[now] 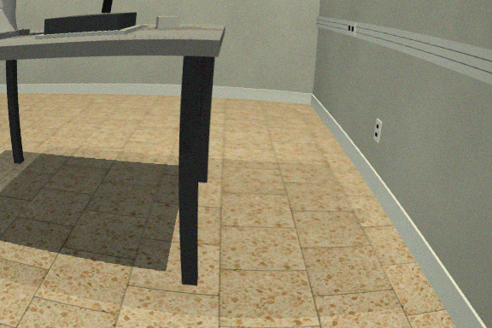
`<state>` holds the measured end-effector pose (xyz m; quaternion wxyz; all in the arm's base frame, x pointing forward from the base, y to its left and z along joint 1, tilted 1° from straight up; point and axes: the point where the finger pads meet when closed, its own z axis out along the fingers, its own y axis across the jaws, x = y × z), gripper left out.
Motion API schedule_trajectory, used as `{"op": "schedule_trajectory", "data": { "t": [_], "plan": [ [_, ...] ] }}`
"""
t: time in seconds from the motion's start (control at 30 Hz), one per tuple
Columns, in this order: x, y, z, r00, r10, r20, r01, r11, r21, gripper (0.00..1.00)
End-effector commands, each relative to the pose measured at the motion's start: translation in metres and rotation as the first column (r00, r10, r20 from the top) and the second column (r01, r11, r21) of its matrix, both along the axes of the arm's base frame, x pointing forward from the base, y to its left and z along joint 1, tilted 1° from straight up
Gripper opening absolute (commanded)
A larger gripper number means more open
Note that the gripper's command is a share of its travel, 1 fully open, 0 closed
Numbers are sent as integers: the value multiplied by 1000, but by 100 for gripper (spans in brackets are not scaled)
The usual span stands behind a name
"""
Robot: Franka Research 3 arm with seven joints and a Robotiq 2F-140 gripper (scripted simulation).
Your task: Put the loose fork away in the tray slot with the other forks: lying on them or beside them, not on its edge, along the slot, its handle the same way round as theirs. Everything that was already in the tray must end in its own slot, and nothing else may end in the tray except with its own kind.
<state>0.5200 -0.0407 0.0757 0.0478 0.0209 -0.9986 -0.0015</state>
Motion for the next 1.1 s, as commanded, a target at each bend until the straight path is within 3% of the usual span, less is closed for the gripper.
{"op": "schedule_trajectory", "data": {
  "t": [0.0, 0.23, 0.5, 0.87, 0.9, 1.07],
  "plan": [
    [-3, 1, 16, 1000, 0, -11, 0, 1000, 3, 23],
    [-3, 1, 49, 1000, 0, -11, 0, 1000, 3, 23],
    [-3, 0, 69, 1000, 0, -11, 0, 1000, 3, 23],
    [-3, 0, 76, 1000, 0, -11, 0, 1000, 3, 23],
    [-3, 0, 76, 1000, 0, -11, 0, 1000, 3, 100],
    [-3, 0, 76, 1000, 0, -11, 0, 1000, 3, 100]
  ]
}}
